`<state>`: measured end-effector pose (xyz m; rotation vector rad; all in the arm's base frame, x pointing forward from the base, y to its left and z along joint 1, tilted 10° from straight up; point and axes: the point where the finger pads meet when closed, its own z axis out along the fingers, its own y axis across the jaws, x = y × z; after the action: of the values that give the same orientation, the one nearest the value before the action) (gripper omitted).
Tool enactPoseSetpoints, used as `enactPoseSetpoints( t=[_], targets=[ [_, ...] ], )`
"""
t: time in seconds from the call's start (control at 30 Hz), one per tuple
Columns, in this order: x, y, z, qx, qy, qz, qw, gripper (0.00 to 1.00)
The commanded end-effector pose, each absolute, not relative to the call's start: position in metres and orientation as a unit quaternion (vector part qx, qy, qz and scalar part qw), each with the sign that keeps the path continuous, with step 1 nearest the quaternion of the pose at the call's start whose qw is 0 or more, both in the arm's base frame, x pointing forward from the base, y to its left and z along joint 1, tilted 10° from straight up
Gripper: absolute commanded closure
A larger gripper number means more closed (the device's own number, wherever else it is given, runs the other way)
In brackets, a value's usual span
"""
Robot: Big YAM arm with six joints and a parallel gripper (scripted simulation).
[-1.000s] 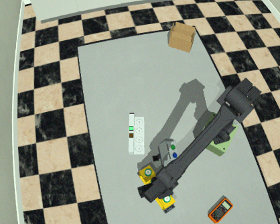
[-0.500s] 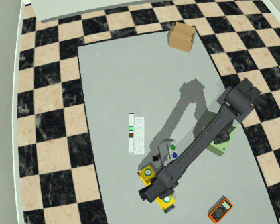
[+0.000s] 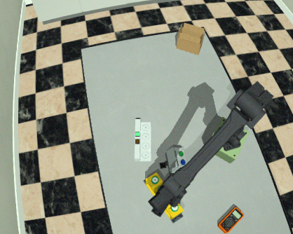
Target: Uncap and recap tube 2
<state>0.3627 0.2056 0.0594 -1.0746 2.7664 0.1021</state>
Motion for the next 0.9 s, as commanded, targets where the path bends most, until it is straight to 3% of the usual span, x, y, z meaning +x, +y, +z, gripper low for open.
enactPoseSetpoints(
  t=[0.0,0.27,0.3,0.87],
  targets=[
    [0.3654,0.2108,0.0585,-0.439,0.894,0.028,0.085,0.51],
    [0.3690,0.2136,0.0623,-0.439,0.893,0.028,0.089,0.51],
    [0.3713,0.2113,0.0682,-0.431,0.896,0.029,0.099,1.00],
    [0.3696,0.2130,0.0619,-0.383,0.919,0.034,0.088,1.00]
  ],
)
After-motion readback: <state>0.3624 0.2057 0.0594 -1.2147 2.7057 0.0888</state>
